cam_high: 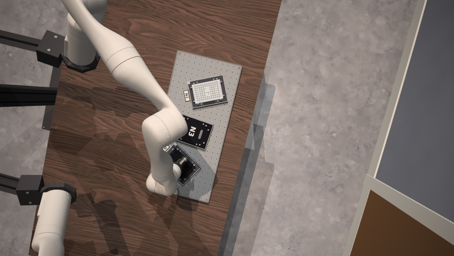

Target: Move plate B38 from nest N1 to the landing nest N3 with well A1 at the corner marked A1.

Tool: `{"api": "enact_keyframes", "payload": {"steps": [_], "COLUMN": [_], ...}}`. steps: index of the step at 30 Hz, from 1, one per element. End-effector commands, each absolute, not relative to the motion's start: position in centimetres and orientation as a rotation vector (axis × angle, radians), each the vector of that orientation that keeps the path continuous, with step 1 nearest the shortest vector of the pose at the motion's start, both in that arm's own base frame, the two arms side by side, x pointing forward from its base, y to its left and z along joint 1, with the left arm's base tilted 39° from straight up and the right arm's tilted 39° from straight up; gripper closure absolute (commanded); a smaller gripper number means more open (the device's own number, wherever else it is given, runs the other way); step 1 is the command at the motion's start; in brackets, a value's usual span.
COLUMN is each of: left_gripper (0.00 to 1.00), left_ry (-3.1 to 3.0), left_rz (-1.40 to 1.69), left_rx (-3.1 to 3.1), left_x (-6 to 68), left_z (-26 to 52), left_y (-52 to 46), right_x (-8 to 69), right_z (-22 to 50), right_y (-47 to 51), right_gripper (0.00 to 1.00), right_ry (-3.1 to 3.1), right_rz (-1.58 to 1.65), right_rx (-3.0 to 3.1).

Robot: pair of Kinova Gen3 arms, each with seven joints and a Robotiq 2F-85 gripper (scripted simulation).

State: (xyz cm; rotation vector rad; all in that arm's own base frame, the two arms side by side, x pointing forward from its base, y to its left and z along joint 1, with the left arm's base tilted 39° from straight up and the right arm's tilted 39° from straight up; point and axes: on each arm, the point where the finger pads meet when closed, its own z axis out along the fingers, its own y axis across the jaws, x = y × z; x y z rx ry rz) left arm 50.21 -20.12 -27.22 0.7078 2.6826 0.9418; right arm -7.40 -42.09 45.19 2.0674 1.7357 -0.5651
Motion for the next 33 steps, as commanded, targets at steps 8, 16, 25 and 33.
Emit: {"api": "enact_keyframes", "payload": {"steps": [8, 16, 25, 33], "left_gripper": [0.903, 0.903, 0.903, 0.903], "left_ry": [2.68, 2.683, 2.682, 2.682], "left_rz": [0.947, 0.946, 0.945, 0.945], "left_rx": [0.705, 0.701, 0.699, 0.7], "left_x": [50.1, 49.97, 49.93, 49.97], "left_z": [-26.63, -26.5, -26.31, -26.3], "left_y": [-20.36, -20.49, -20.65, -20.63], "right_x": [-7.59, -7.59, -7.59, -7.59], "right_z": [45.3, 45.3, 45.3, 45.3], "right_y": [-41.94, -41.94, -41.94, -41.94], "right_gripper": [0.002, 0.002, 0.002, 0.002], "right_ry": [1.734, 1.734, 1.734, 1.734], "right_rz": [-0.569, -0.569, -0.569, -0.569], "right_rx": [2.069, 2.069, 2.069, 2.069]}}
